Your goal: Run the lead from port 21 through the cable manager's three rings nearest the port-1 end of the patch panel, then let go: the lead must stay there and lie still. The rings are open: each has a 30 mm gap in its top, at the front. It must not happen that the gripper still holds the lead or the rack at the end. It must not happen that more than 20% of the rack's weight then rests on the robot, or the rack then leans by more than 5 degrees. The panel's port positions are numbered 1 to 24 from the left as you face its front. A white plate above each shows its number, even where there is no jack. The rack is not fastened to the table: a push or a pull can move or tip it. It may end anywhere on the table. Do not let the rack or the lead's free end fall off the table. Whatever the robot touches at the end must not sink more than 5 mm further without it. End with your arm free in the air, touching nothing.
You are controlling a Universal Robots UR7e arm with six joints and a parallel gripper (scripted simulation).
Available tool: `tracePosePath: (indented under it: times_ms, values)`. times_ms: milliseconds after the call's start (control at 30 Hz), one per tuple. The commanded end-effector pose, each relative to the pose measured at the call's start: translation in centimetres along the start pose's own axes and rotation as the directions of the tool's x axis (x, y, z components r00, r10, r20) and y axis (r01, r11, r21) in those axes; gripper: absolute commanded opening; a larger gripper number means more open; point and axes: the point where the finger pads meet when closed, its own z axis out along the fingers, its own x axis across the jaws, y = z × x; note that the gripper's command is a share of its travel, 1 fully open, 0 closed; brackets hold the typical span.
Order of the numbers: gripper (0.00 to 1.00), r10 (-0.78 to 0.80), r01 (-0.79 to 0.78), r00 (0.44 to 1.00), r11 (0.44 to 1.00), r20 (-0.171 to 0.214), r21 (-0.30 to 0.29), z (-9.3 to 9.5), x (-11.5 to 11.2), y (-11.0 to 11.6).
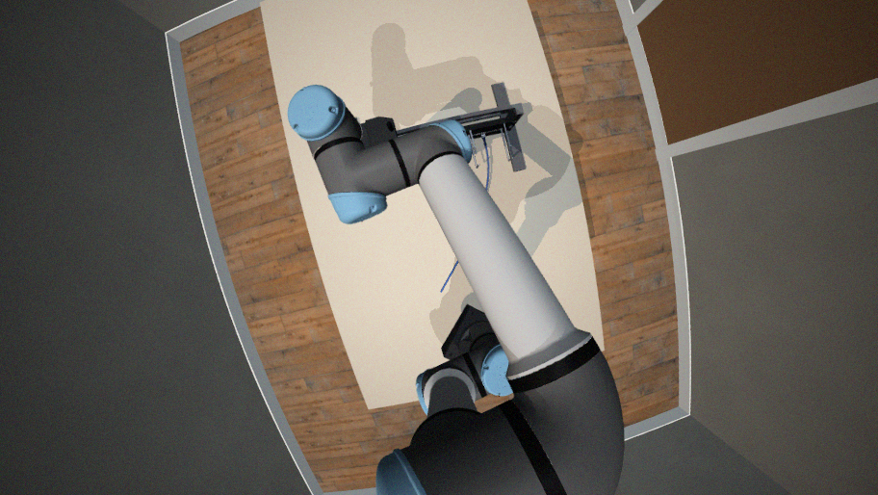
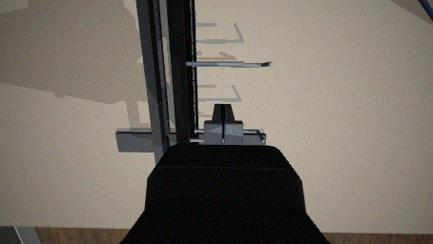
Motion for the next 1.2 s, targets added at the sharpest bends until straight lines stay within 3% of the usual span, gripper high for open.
tracePosePath:
  times_ms: [0, 300, 500, 800, 867, 1167]
  values:
    - [0.00, -0.003, 0.003, 1.000, 1.000, 0.002, 0.000, -0.1, 0.0, -0.1]
    - [0.00, -0.040, 0.040, 0.999, 0.999, 0.001, -0.001, -0.9, 1.1, -1.7]
    - [0.00, -0.114, 0.114, 0.993, 0.993, -0.001, -0.002, -2.2, 3.3, -4.6]
    - [0.00, -0.290, 0.290, 0.957, 0.957, -0.002, -0.005, -4.3, 9.7, -10.1]
    - [0.00, -0.290, 0.290, 0.957, 0.957, -0.002, -0.005, -4.3, 9.7, -10.1]
    - [0.00, -0.492, 0.492, 0.871, 0.871, 0.000, -0.005, -4.5, 18.0, -14.1]
